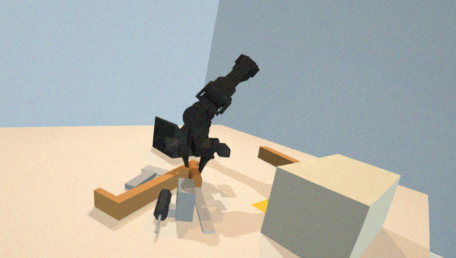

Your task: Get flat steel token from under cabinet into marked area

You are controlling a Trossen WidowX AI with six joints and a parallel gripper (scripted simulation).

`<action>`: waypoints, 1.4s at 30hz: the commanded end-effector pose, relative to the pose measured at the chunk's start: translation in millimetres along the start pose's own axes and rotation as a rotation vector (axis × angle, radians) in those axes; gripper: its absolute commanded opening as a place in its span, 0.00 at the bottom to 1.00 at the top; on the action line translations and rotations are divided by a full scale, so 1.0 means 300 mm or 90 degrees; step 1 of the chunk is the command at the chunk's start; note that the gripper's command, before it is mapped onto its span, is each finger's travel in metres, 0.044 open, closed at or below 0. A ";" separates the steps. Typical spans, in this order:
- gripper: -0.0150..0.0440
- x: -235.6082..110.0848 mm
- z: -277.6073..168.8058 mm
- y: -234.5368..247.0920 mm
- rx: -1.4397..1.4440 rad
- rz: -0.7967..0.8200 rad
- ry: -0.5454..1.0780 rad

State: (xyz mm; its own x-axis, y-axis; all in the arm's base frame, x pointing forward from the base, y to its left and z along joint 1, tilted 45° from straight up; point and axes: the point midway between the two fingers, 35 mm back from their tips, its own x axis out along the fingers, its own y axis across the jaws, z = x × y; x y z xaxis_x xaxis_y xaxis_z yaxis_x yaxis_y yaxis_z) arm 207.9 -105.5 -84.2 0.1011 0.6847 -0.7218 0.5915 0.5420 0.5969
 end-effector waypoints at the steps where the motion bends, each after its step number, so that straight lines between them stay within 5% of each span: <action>1: 0.25 -0.001 0.002 -0.002 -0.020 -0.002 -0.001; 42: 0.25 -0.001 0.003 -0.002 -0.226 -0.002 -0.001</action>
State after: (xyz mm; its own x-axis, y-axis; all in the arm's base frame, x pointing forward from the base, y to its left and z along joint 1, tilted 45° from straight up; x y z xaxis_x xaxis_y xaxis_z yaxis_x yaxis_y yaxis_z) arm 207.8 -105.7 -84.5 0.0999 0.6846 -0.7220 0.2994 0.6714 0.6780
